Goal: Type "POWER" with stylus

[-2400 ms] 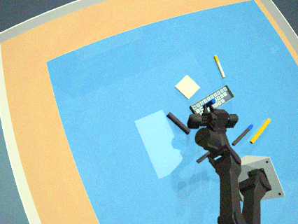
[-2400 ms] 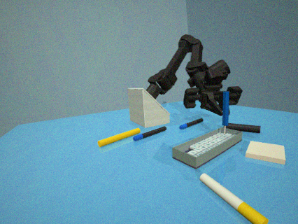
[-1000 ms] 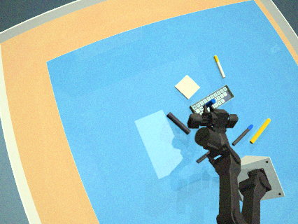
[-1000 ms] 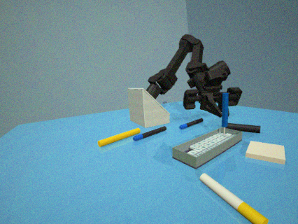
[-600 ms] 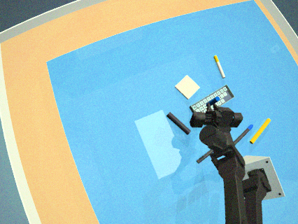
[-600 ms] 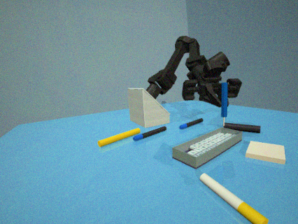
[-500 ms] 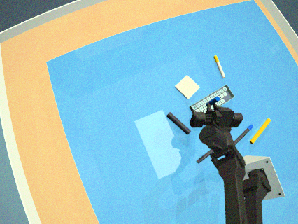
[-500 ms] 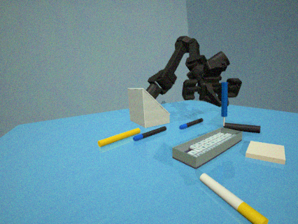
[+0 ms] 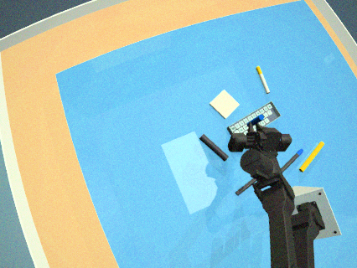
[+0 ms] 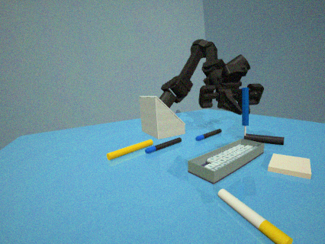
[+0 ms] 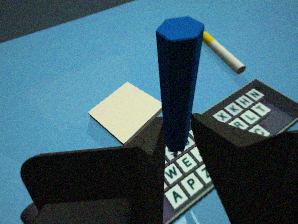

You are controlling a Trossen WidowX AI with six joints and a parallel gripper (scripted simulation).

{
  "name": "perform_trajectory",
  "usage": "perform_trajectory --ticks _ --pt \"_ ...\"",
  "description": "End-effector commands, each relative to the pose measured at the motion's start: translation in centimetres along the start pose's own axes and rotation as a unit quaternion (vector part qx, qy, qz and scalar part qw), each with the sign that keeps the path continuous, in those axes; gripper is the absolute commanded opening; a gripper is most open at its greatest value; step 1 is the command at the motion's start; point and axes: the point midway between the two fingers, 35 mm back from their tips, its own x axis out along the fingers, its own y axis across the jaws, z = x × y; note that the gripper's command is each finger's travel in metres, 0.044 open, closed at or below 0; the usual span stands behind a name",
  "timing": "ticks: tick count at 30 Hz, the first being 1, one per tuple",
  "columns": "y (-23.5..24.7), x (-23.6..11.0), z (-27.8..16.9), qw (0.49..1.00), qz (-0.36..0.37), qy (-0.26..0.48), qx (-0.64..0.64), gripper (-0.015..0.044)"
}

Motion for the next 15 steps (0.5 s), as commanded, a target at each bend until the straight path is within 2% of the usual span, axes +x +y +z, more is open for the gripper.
perform_trajectory --ticks 1,8,15 --pt "-0.9 0.3 0.1 1.000 -0.002 0.003 -0.004 0.0000" --pt "-1.6 0.6 0.4 1.000 -0.001 0.003 -0.005 0.0000" --pt "-1.6 1.4 -1.1 1.000 -0.001 0.003 -0.005 0.0000"
